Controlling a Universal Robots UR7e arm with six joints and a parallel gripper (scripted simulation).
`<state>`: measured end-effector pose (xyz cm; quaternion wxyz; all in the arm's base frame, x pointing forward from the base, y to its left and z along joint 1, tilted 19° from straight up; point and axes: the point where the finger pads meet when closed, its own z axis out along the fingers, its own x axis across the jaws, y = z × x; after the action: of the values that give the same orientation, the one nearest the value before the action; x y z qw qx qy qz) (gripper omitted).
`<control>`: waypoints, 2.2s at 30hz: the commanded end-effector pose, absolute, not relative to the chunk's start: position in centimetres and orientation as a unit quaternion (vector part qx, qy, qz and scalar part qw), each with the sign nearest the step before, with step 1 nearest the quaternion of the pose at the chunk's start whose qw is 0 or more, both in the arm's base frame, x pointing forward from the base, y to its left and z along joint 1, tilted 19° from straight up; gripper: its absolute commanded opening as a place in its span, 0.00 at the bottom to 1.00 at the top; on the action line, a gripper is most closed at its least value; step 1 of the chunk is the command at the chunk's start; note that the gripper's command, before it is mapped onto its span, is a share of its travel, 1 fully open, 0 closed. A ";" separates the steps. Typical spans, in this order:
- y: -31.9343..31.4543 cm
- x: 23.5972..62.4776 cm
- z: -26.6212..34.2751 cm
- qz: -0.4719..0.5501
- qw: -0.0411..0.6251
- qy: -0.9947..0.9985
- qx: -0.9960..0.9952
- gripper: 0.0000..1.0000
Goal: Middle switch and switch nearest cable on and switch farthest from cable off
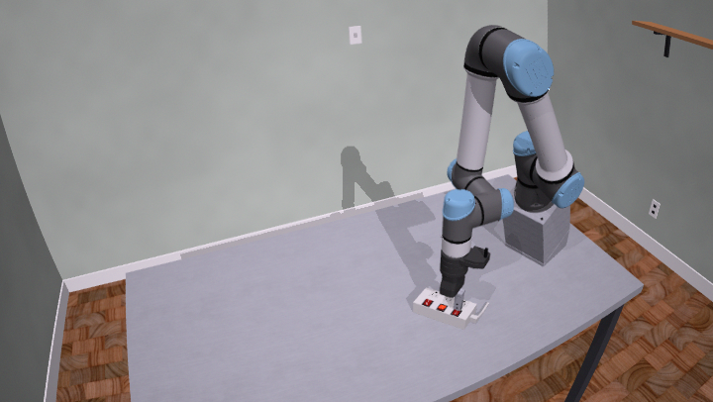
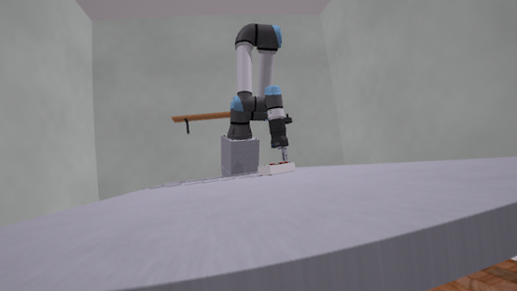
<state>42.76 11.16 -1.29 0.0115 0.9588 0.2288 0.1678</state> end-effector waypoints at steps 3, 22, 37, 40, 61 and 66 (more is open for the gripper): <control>11.2 42.8 -1.3 0.168 0.012 0.229 0.959 0.00; 11.2 42.8 -1.3 0.168 0.012 0.229 0.959 0.00; 11.2 42.8 -1.3 0.168 0.012 0.229 0.959 0.00; 11.2 42.8 -1.3 0.168 0.012 0.229 0.959 0.00; 11.2 43.0 -1.9 0.168 0.012 0.229 0.959 0.00; 11.2 43.0 -2.0 0.168 0.012 0.229 0.959 0.00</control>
<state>42.98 11.19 -1.92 0.0116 0.9588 0.2289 0.1679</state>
